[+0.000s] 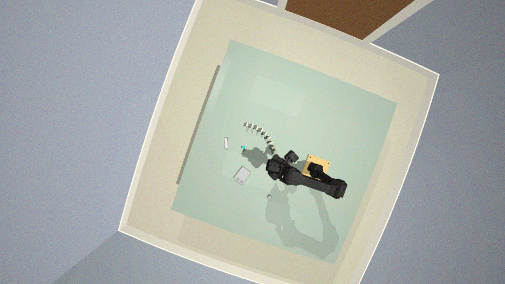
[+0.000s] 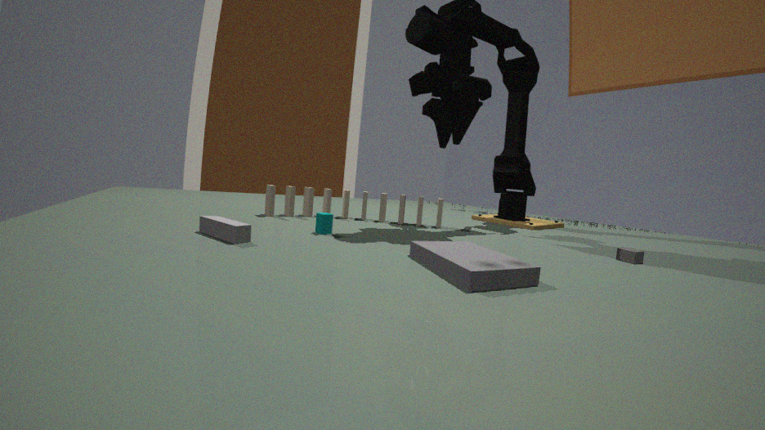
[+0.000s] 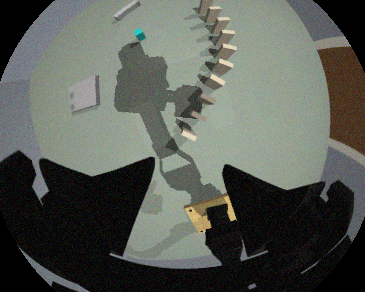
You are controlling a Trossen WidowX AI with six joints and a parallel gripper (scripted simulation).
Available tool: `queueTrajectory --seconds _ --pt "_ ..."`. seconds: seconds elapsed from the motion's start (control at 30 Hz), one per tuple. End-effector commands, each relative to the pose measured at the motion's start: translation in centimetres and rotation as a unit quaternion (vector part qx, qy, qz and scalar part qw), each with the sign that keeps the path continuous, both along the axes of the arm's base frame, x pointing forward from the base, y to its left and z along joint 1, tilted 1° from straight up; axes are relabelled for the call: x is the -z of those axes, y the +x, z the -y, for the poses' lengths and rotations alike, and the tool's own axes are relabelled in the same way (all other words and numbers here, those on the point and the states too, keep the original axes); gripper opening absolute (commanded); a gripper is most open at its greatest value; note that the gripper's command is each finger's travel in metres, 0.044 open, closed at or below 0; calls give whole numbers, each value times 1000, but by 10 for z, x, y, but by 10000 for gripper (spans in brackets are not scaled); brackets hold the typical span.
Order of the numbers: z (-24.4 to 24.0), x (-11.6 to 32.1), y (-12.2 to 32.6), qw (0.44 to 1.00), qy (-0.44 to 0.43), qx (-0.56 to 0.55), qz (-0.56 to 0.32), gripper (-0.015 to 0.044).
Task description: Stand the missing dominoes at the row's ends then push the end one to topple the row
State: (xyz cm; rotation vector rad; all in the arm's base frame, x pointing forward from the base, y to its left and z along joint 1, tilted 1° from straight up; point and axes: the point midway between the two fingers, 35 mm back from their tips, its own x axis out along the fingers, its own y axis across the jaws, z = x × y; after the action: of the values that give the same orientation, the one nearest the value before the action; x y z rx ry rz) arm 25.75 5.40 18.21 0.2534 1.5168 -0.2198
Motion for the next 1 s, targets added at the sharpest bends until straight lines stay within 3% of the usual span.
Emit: queueTrajectory --seconds 0.0,0.27,0.97 --pt "-7 18 -10 973 -10 -230 2 204" --pt "-18 50 -25 816 -23 -577 7 0" --pt "-18 50 -26 811 -23 -584 7 0"
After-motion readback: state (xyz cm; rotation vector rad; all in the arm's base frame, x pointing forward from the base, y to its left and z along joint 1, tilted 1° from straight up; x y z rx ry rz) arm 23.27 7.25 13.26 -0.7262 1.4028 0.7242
